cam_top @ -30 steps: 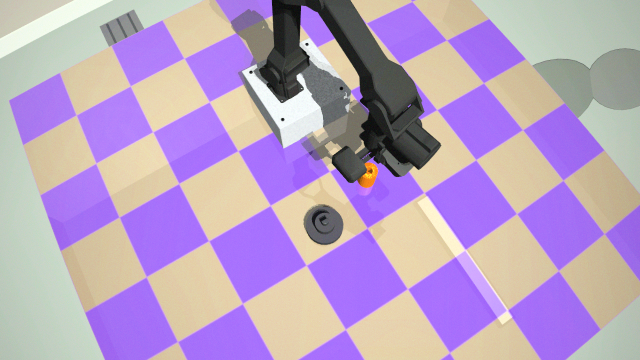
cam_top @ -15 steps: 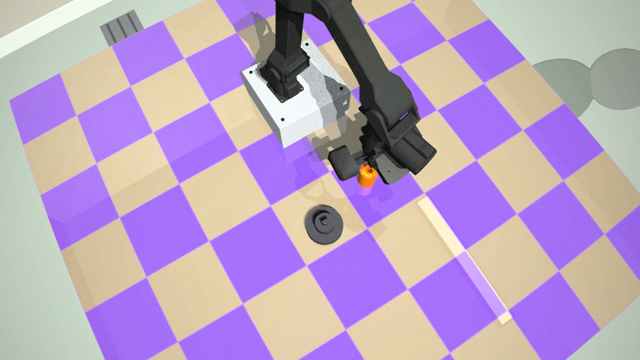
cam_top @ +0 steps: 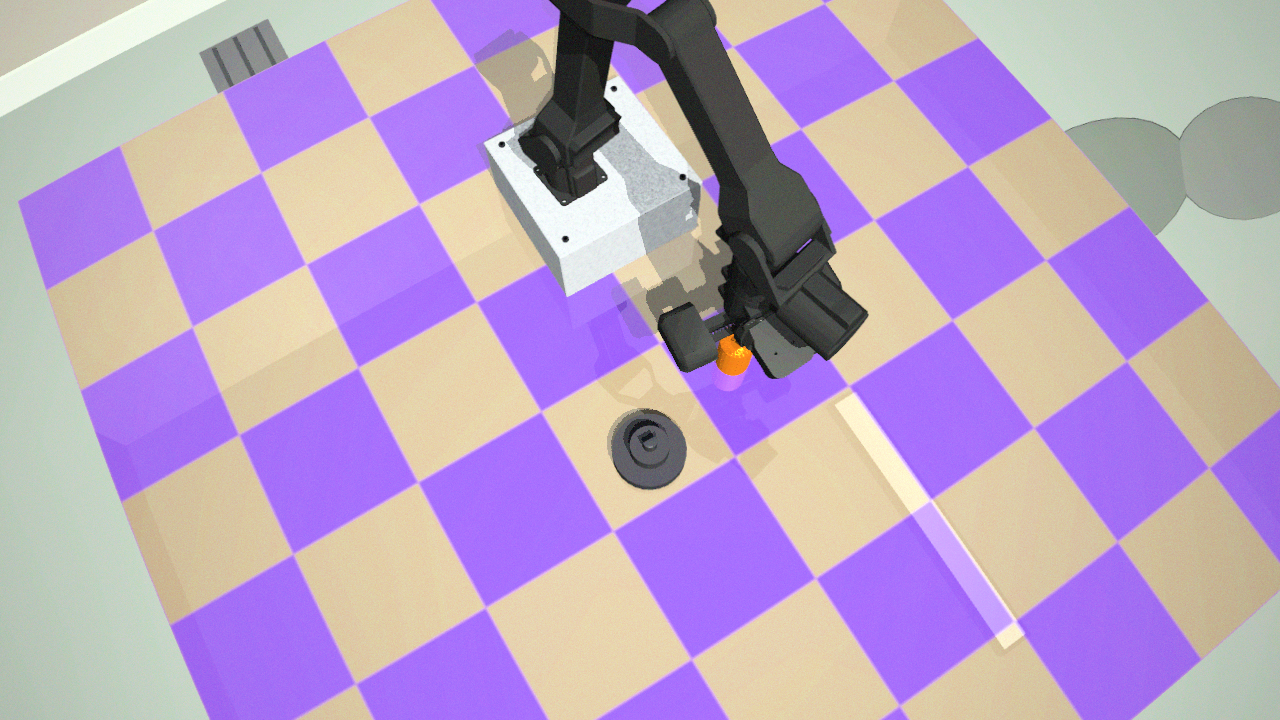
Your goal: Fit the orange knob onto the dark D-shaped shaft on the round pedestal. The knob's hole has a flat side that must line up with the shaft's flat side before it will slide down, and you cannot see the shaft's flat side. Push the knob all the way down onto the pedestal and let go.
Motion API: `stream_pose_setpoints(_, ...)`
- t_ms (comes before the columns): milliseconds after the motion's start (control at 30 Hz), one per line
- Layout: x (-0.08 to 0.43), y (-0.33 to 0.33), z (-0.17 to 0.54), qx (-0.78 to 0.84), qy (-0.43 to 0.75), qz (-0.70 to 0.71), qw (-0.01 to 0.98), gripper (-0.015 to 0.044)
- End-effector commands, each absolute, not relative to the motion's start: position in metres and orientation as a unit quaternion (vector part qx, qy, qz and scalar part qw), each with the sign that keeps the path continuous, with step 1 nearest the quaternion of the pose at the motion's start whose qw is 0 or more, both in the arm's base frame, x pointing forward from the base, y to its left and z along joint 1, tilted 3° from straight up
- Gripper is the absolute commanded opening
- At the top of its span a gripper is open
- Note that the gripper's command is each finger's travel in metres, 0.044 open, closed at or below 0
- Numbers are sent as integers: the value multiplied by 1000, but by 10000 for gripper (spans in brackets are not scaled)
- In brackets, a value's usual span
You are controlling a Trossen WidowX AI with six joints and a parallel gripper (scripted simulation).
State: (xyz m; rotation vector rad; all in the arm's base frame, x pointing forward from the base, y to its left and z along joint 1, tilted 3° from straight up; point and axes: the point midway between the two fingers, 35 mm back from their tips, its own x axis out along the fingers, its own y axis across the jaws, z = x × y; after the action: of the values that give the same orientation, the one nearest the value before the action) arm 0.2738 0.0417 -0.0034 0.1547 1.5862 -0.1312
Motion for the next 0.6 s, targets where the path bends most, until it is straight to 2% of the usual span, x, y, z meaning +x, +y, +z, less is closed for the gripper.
stream_pose_setpoints(0, 272, 41, -12, 68, 715, -63, 693, 440)
stream_pose_setpoints(567, 272, 41, -40, 68, 715, -63, 693, 440)
